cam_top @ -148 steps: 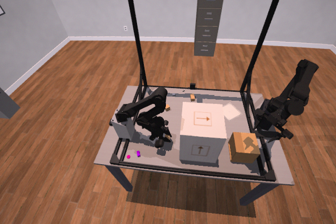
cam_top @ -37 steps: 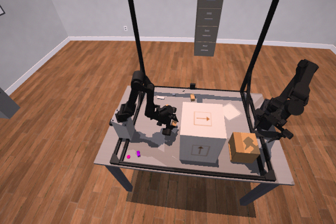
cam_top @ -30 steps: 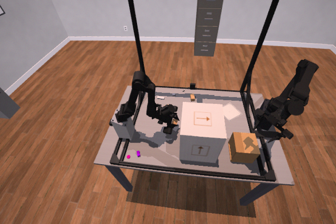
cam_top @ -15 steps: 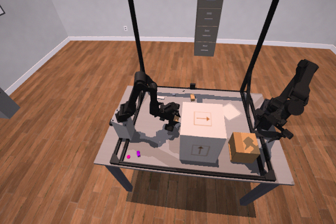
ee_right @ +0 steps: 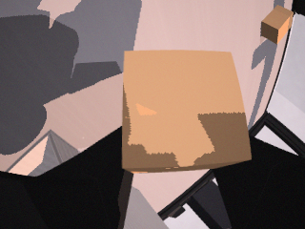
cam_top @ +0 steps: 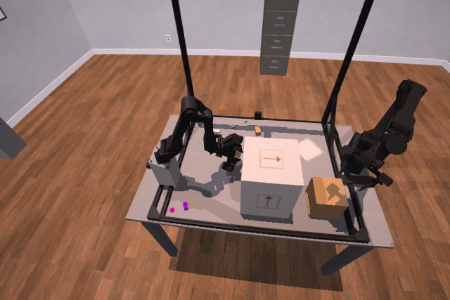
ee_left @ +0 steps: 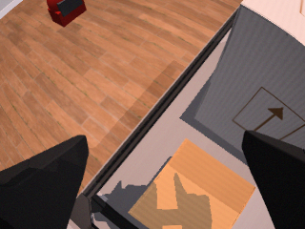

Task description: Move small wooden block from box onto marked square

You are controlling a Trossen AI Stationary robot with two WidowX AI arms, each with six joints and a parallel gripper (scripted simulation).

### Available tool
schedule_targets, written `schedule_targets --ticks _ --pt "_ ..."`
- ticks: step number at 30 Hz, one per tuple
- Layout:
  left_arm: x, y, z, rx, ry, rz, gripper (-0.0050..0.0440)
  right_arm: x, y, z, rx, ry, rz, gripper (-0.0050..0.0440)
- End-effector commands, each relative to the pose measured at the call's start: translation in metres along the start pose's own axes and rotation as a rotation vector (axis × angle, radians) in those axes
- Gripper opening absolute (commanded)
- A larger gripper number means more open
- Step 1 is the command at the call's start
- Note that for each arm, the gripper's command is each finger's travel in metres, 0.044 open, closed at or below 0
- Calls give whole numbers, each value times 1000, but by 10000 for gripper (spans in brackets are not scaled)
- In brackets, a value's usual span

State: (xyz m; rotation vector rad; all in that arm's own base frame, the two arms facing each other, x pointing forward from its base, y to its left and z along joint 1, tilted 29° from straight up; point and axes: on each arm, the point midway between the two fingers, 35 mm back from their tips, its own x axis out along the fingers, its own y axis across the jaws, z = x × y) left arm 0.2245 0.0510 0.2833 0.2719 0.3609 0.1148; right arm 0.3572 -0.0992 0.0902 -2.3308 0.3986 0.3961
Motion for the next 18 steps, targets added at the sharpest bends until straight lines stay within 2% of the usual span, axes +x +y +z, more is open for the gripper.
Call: schedule_targets --ticks 1,15,18 --pt "0 -1 1 -3 -2 -4 400 7 -7 5 28 -25 -5 0" --pt "0 -1 1 -3 -2 -4 400 14 -31 17 93 -84 -43 0" --pt "0 -1 1 -3 -2 -4 400 19 -37 12 83 -76 -48 0"
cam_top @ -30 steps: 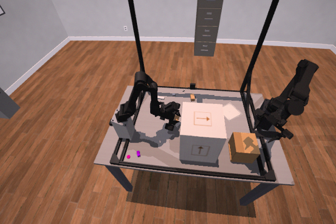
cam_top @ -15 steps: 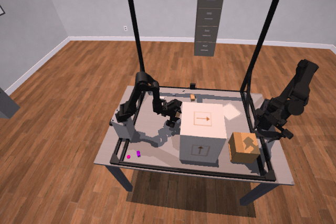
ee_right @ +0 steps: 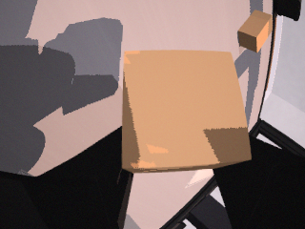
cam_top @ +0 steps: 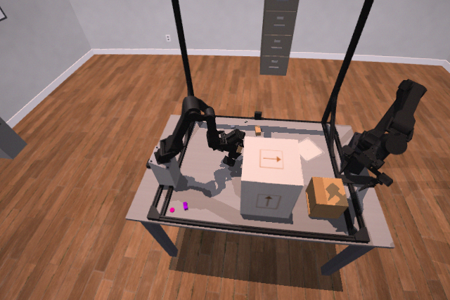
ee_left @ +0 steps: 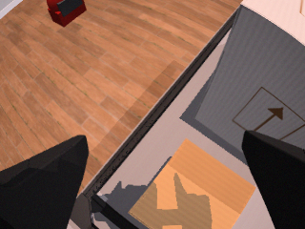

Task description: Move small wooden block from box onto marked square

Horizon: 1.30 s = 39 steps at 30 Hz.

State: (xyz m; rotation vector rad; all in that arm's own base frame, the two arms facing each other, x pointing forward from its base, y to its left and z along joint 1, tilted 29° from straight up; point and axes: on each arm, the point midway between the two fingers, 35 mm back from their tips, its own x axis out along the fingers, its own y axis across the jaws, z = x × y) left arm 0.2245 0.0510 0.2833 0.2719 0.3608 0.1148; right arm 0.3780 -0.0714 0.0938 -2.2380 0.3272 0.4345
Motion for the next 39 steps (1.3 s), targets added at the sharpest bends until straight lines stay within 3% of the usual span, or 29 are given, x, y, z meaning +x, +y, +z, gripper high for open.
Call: schedule_targets --ticks 1,39 --pt "0 -1 1 -3 -2 -4 400 8 -9 -3 1 -4 -10 0" --pt "0 -1 1 -3 -2 -4 400 56 -65 -36 -256 63 -41 0"
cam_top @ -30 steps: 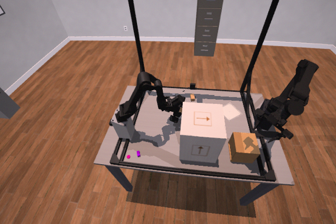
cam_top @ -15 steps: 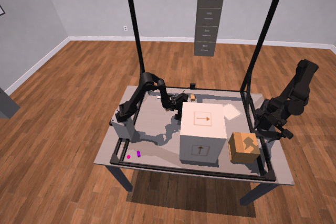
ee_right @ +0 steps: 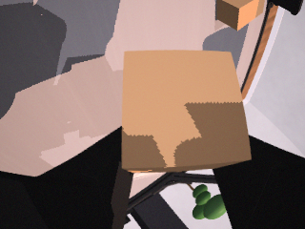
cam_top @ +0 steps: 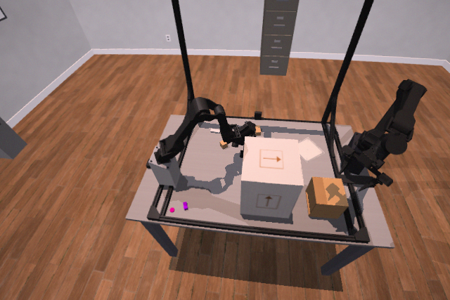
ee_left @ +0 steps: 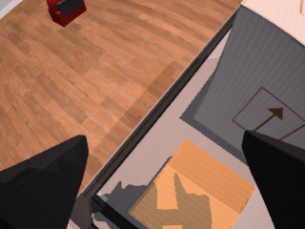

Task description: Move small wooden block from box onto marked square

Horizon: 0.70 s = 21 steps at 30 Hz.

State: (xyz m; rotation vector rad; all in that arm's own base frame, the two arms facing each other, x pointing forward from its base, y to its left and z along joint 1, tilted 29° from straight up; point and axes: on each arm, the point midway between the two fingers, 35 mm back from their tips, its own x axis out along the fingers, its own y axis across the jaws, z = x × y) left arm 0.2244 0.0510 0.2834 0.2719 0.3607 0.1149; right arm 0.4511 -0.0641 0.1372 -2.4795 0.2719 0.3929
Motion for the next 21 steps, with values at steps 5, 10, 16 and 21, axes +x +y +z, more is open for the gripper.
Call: schedule_targets --ticks 5,10,16,21 --pt "0 -1 0 -3 -2 -4 400 12 -8 -4 -53 4 1 0" --pt "0 -1 0 -3 -2 -4 400 19 -15 -9 -92 14 -2 0" --pt "0 -1 0 -3 -2 -4 400 28 -23 -14 -138 26 -5 0" --pt "0 -1 0 -3 -2 -4 400 32 -28 -17 -161 32 -7 0"
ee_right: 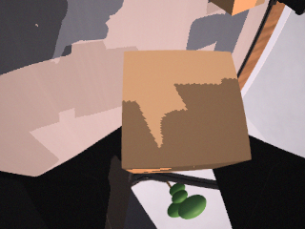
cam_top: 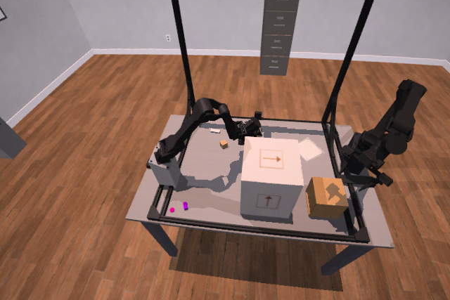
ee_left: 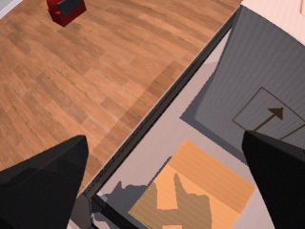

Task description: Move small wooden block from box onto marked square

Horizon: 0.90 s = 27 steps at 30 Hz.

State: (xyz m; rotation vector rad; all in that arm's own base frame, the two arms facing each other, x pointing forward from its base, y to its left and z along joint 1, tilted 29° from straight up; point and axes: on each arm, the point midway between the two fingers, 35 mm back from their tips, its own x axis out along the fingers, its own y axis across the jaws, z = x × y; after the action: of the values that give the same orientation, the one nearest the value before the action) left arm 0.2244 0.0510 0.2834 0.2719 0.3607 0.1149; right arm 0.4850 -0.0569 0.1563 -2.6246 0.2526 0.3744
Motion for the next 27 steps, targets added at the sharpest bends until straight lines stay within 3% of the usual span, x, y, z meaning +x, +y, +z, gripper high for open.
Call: schedule_targets --ticks 1,27 --pt "0 -1 0 -3 -2 -4 400 9 -4 0 -31 -2 3 0" --pt "0 -1 0 -3 -2 -4 400 40 -36 -23 -212 47 -4 0"
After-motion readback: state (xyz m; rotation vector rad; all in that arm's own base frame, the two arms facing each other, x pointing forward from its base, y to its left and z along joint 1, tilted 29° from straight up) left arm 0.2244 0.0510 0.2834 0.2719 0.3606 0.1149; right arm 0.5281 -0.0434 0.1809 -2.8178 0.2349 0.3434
